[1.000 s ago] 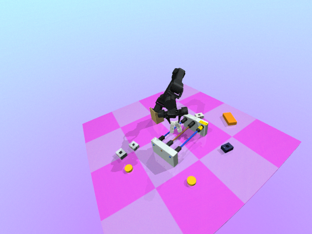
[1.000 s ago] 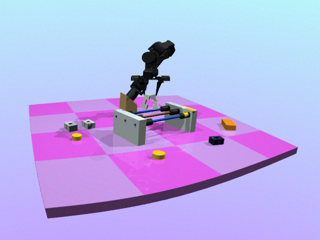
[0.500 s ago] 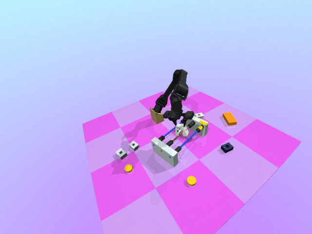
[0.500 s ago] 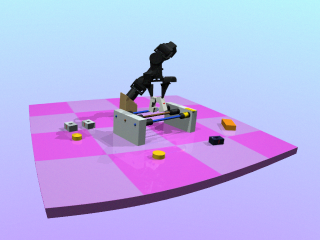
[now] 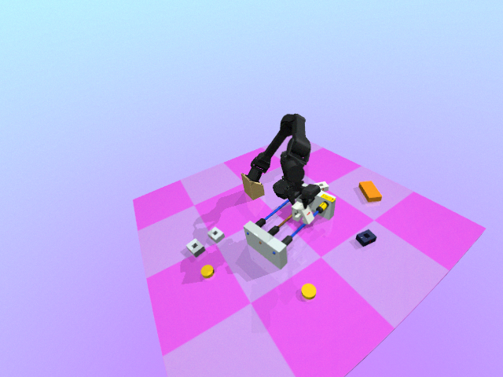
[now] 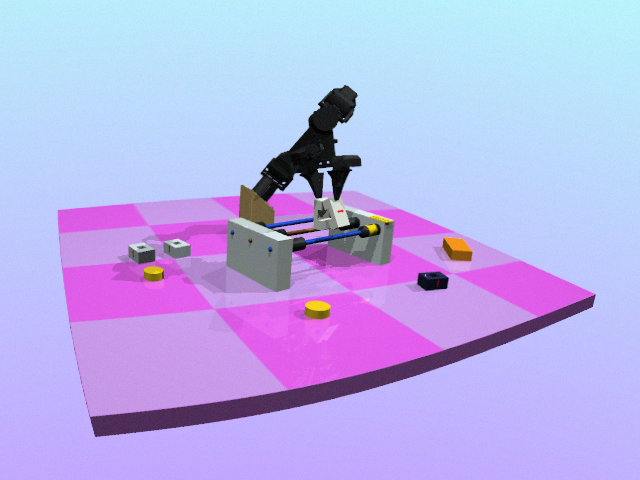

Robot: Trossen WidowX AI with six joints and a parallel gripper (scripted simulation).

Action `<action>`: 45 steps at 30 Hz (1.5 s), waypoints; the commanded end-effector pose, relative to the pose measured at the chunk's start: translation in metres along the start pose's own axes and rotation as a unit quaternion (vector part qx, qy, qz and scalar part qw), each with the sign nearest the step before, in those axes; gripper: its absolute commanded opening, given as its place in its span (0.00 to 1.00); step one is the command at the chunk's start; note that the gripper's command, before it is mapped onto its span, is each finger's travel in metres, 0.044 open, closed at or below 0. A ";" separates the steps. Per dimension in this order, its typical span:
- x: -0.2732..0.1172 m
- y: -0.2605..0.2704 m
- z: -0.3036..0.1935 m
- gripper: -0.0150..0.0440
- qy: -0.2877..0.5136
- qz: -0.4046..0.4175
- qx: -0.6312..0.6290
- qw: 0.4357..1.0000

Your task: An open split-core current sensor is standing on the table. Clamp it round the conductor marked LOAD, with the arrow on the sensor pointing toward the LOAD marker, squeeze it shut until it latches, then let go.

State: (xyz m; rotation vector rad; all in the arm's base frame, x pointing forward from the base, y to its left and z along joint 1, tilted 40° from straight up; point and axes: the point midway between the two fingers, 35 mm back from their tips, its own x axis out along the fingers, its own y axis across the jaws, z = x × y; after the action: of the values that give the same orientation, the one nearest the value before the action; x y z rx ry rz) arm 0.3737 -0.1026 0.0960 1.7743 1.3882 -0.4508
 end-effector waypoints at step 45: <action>0.055 0.004 0.000 0.25 0.001 0.003 0.007 1.000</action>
State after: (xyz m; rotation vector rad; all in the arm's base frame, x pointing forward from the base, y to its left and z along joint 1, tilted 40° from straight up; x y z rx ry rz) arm 0.3954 -0.0681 0.0584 1.7920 1.3833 -0.4576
